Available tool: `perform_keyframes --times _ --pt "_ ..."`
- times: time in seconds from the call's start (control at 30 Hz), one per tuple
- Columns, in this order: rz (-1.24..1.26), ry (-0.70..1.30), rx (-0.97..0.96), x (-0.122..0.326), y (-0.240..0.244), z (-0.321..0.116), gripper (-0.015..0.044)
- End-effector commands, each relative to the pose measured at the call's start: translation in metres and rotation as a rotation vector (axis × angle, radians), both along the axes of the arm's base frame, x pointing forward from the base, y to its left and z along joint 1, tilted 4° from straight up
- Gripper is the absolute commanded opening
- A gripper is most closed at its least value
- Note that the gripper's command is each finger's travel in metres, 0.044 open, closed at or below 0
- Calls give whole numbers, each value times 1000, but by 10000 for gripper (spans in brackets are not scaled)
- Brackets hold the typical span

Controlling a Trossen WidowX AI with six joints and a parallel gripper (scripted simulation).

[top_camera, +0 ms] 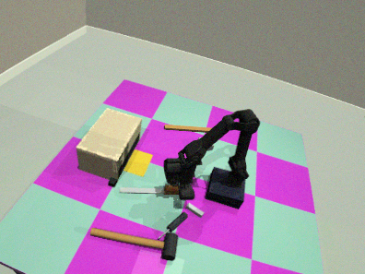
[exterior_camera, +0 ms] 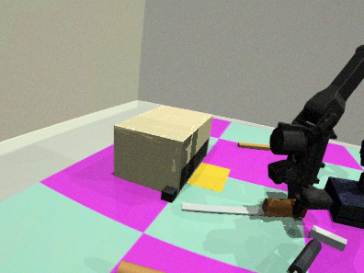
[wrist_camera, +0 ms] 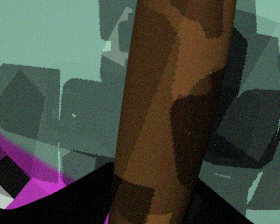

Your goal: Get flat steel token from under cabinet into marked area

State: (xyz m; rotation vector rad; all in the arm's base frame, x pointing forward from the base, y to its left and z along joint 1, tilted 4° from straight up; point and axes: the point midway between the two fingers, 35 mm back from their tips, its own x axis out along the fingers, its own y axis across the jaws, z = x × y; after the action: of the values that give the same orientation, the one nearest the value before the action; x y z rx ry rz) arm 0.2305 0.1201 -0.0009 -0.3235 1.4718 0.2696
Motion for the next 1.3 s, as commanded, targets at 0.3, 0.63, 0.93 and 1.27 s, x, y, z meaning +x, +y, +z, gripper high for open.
perform_keyframes --times 0.3,0.63,0.93,1.27 --pt "115 1 -6 0 1 1 0" --pt "194 2 -12 0 1 1 0" --pt "204 2 -14 4 -7 1 0" --pt "211 2 -15 8 -16 2 0"
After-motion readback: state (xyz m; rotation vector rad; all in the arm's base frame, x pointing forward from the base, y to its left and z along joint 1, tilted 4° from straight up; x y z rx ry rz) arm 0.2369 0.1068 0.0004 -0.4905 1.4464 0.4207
